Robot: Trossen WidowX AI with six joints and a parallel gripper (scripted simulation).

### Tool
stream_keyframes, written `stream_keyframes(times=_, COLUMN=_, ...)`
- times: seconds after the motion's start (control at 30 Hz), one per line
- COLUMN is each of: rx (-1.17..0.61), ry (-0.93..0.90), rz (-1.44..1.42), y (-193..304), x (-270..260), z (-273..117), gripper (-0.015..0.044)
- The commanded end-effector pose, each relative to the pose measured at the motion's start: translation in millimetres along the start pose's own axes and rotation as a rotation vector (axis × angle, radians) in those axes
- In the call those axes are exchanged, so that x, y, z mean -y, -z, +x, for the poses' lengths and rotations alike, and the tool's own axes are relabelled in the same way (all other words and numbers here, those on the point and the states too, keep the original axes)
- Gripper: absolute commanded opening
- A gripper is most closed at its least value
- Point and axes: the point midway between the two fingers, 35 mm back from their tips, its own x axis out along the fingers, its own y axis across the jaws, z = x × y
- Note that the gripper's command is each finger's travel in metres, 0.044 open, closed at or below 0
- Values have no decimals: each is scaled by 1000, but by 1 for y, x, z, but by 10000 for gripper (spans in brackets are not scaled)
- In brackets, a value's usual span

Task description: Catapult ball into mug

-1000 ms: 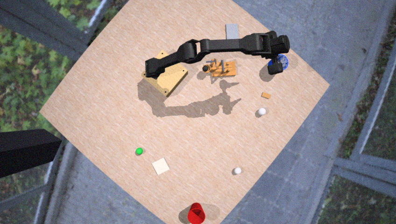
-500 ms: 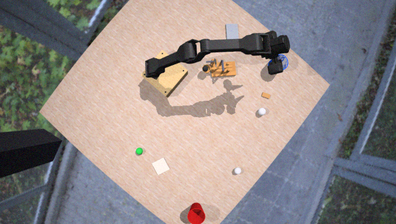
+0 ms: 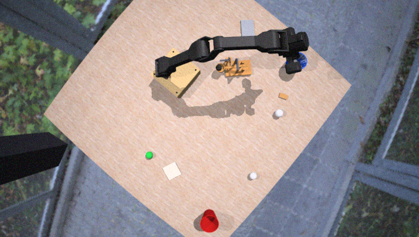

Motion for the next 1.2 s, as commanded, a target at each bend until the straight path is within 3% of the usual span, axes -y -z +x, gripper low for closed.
stream_keyframes(times=0.0, rx=14, ry=-4, rz=-4, y=-4, x=0, z=-2, gripper=0)
stream_keyframes(times=0.6, rx=-283, ry=33, rz=-308, y=81, x=-51, z=5, gripper=0)
stream_keyframes(times=1.17, rx=-599, ry=43, rz=-713, y=175, x=-84, z=-14, gripper=0)
